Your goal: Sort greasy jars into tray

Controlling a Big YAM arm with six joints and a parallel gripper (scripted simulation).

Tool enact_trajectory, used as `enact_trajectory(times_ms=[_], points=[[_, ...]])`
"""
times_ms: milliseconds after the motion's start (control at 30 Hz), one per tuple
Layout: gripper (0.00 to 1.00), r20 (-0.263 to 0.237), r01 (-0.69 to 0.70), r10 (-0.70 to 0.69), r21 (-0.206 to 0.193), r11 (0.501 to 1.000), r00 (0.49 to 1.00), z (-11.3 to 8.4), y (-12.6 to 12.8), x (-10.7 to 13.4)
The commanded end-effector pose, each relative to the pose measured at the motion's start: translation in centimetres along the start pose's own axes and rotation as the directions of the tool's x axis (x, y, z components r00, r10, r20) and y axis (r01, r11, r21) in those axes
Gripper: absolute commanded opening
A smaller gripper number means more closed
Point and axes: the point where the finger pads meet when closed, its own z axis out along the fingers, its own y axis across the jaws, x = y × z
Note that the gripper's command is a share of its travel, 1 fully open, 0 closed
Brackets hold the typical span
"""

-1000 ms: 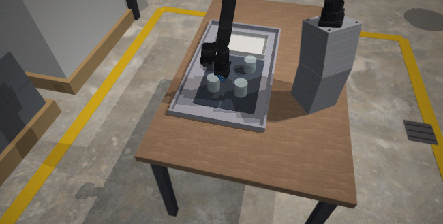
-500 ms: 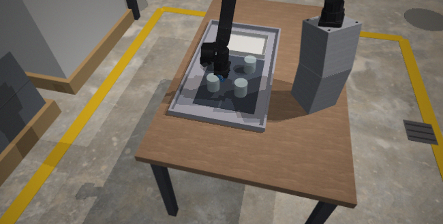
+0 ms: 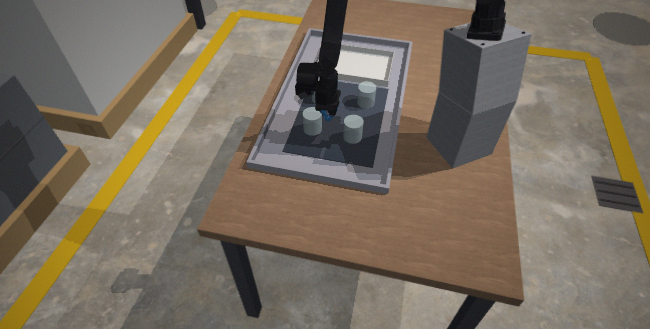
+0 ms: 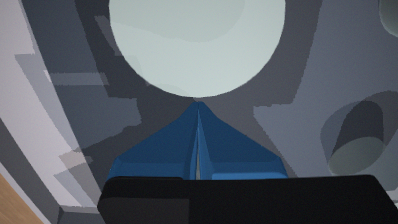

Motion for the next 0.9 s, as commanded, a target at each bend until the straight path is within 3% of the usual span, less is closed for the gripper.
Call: enact_trajectory(times_ms=[0,133,867], points=[[0.0,-0.001,0.003,-0.003,0.002,1.0,1.0,0.3,-0.3,1.1],[0.0,-0.001,0.003,-0.003,0.002,1.0,1.0,0.3,-0.3,2.2],[0.0,-0.001,0.003,-0.003,0.002,1.0,1.0,0.3,-0.3,2.2]])
